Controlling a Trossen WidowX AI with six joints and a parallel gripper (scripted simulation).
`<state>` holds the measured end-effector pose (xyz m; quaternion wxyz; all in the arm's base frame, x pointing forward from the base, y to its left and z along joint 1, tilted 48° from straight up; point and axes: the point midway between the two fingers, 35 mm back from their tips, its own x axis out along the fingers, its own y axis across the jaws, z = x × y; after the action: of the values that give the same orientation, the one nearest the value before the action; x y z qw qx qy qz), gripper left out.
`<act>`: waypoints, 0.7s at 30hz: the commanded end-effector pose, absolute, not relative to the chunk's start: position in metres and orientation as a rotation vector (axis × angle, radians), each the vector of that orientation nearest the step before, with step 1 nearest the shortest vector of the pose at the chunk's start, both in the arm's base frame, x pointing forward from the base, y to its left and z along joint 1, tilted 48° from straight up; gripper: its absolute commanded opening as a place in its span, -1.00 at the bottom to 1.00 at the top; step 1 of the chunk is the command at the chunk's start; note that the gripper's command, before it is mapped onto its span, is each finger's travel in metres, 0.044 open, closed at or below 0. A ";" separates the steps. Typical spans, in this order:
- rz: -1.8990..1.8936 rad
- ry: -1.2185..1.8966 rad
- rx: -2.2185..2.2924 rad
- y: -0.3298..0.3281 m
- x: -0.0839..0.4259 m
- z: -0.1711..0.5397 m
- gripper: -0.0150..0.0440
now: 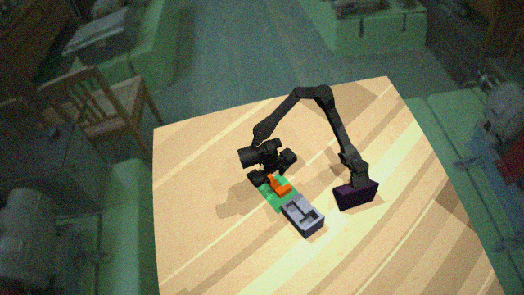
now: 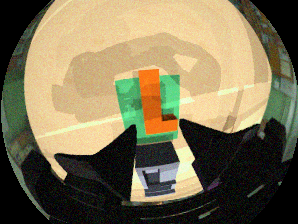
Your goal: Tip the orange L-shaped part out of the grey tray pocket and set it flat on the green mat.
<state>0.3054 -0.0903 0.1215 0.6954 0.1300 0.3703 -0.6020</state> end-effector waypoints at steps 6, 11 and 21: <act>-1.330 0.821 0.292 -0.028 0.307 0.176 0.86; -1.330 0.820 0.291 -0.027 0.306 0.178 0.86; -1.321 0.815 0.290 -0.030 0.308 0.175 0.86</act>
<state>0.3073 -0.0305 0.1746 0.7027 0.1306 0.3662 -0.5958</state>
